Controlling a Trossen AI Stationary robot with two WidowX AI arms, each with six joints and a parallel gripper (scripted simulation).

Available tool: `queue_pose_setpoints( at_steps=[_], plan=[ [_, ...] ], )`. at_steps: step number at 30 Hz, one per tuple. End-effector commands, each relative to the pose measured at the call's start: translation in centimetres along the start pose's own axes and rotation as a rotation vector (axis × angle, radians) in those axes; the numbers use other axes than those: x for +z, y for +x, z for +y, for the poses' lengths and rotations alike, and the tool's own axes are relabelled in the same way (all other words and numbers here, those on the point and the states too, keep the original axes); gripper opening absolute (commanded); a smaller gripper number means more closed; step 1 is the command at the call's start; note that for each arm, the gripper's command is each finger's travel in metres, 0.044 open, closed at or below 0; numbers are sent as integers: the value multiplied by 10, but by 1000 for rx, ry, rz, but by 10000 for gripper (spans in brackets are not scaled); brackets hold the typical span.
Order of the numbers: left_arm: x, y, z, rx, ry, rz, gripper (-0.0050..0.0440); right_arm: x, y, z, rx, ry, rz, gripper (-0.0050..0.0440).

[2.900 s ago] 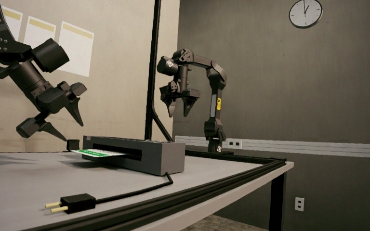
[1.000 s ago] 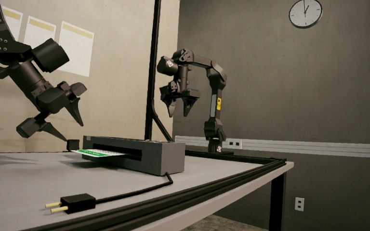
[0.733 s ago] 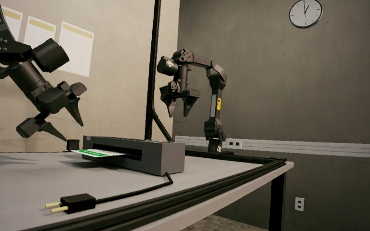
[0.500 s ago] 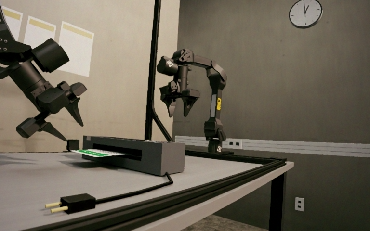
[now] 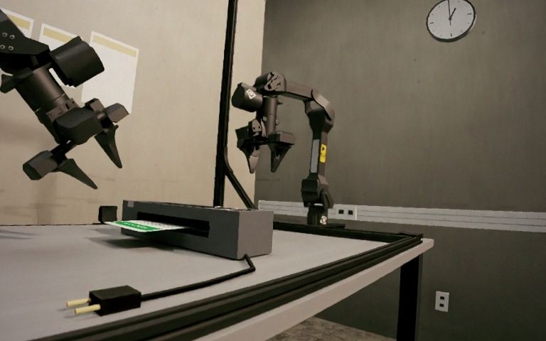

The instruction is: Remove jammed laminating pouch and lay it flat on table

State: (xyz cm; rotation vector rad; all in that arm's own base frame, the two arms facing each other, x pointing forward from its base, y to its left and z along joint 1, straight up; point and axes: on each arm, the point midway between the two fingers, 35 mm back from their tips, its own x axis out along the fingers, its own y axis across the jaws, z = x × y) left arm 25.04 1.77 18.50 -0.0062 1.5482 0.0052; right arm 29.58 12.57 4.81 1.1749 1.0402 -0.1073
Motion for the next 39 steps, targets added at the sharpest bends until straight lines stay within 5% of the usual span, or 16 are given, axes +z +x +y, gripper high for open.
queue_pose_setpoints(
  at_steps=[1,19,20,30,37,39],
  plan=[
    [1,-6,0,2,0,-24,440,0,-9,16,25,-6,0,272],
    [1,-6,0,2,0,-24,440,0,-9,16,25,-6,0,272],
    [14,-6,-2,11,-8,-41,-50,1,-7,10,11,-3,-3,272],
    [137,5,-38,65,-98,-232,-50,1,-7,10,11,-3,-3,272],
    [137,7,-42,57,-95,-240,-50,1,-7,12,16,-4,-4,272],
    [160,10,-53,59,-115,-280,-50,1,-7,12,16,-4,-4,272]
  ],
)
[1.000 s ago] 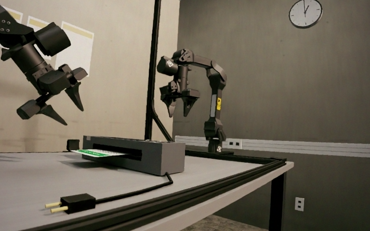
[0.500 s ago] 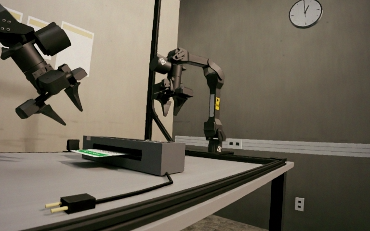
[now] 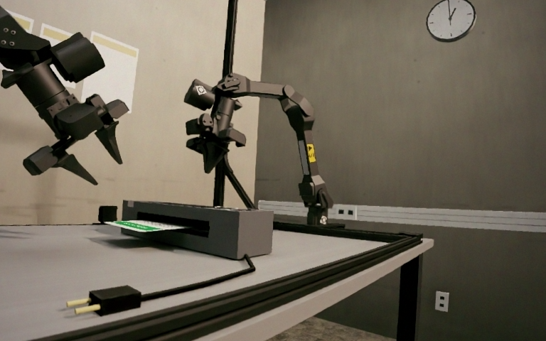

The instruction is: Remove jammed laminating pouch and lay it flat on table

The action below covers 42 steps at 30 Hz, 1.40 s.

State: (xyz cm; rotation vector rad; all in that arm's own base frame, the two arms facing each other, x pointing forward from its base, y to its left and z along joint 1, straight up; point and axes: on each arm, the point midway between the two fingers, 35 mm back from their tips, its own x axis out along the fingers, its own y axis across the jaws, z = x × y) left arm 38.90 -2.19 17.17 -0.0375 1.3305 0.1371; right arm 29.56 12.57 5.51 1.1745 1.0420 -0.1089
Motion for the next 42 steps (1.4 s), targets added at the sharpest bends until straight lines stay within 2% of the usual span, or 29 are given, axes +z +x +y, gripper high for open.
queue_pose_setpoints(
  at_steps=[1,8,14,15,17,42],
  plan=[
    [31,1,-21,-9,-22,-83,-50,1,-2,7,18,-5,-5,272],
    [90,29,-77,-25,-105,-219,-50,1,-2,7,18,-5,-5,272],
    [90,29,-77,-25,-105,-219,-50,1,-2,7,18,-5,-5,272],
    [81,39,-77,-28,-93,-207,-50,1,-2,7,18,-5,-5,272],
    [84,57,-79,-30,-107,-223,-50,1,-2,7,18,-5,-5,272],
    [84,56,-79,-31,-107,-224,-50,1,-2,7,18,-5,-5,272]
  ],
)
